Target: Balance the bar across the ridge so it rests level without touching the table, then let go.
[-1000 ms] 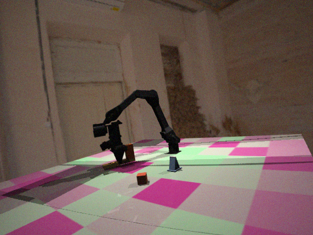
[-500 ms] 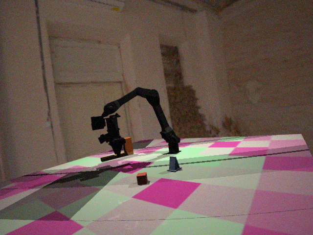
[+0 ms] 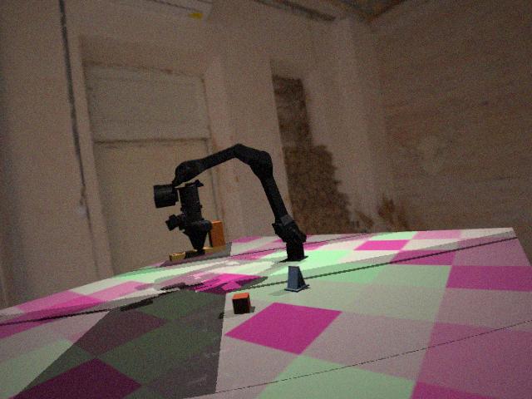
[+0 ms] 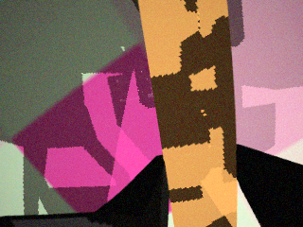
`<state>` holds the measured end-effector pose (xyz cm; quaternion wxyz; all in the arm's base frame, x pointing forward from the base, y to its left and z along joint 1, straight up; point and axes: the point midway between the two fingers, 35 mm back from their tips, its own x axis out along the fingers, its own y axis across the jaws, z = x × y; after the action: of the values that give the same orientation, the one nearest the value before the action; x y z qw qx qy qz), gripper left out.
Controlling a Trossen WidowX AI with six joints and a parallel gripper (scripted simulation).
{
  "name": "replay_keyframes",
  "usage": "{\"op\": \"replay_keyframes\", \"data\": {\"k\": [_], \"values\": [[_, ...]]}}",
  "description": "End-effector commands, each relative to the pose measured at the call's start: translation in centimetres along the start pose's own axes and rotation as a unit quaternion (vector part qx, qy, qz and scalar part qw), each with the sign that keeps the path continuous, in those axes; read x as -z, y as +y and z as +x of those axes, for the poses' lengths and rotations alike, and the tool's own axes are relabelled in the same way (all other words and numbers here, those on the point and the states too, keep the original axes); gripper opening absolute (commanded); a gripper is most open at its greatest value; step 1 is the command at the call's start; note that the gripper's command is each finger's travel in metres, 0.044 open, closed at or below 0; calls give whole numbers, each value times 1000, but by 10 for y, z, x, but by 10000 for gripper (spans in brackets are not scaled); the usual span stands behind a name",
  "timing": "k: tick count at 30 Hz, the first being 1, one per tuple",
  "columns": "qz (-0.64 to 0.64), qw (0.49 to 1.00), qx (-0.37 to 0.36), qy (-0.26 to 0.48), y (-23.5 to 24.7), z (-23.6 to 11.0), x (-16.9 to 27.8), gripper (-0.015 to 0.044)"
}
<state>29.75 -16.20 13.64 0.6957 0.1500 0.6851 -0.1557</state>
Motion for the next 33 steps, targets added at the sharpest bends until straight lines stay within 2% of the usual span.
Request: {"op": "replay_keyframes", "data": {"k": [1,7,33], "values": [[-2,1000,-1,-6,0,-14,1,0],[-3,1000,-2,-6,3,-20,2,0],[-59,998,-6,-6,105,-21,13,0]]}}
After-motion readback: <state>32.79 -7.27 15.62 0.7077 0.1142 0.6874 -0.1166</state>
